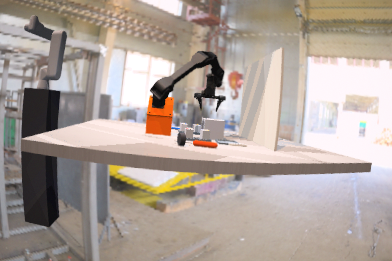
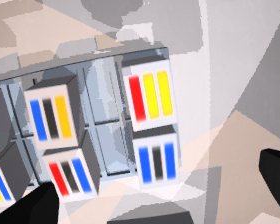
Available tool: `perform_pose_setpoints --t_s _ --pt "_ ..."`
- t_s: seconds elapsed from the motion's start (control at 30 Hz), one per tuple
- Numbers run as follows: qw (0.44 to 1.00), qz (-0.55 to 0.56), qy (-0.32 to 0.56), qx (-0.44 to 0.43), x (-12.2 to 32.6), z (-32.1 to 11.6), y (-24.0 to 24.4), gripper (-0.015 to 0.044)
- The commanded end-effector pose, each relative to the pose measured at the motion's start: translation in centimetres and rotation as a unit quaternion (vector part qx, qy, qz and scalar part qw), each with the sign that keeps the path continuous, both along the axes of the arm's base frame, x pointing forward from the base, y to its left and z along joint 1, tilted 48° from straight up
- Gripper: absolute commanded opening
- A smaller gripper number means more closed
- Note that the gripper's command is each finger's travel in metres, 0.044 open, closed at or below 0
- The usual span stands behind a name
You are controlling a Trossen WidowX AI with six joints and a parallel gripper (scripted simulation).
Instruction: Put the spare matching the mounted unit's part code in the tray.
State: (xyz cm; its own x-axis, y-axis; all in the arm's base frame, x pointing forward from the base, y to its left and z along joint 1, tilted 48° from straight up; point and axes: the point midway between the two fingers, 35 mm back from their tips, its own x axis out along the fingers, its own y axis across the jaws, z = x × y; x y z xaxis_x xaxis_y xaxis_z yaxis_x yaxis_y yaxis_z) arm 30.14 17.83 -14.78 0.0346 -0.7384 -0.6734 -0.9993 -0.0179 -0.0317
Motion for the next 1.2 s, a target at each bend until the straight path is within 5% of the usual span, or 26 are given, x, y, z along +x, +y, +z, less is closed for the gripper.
perform_pose_setpoints --t_s 0.0,0.07,0.27,1.17 --pt "0.999 0.023 0.025 0.003 -0.2 -0.8 0.3 0.044" --pt "0.999 0.023 0.025 0.003 -0.2 -0.8 0.3 0.044" --pt "0.999 0.023 0.024 0.003 0.5 -3.5 -2.4 0.03" --pt "0.999 0.023 0.024 0.003 1.1 -5.3 -4.2 0.03"
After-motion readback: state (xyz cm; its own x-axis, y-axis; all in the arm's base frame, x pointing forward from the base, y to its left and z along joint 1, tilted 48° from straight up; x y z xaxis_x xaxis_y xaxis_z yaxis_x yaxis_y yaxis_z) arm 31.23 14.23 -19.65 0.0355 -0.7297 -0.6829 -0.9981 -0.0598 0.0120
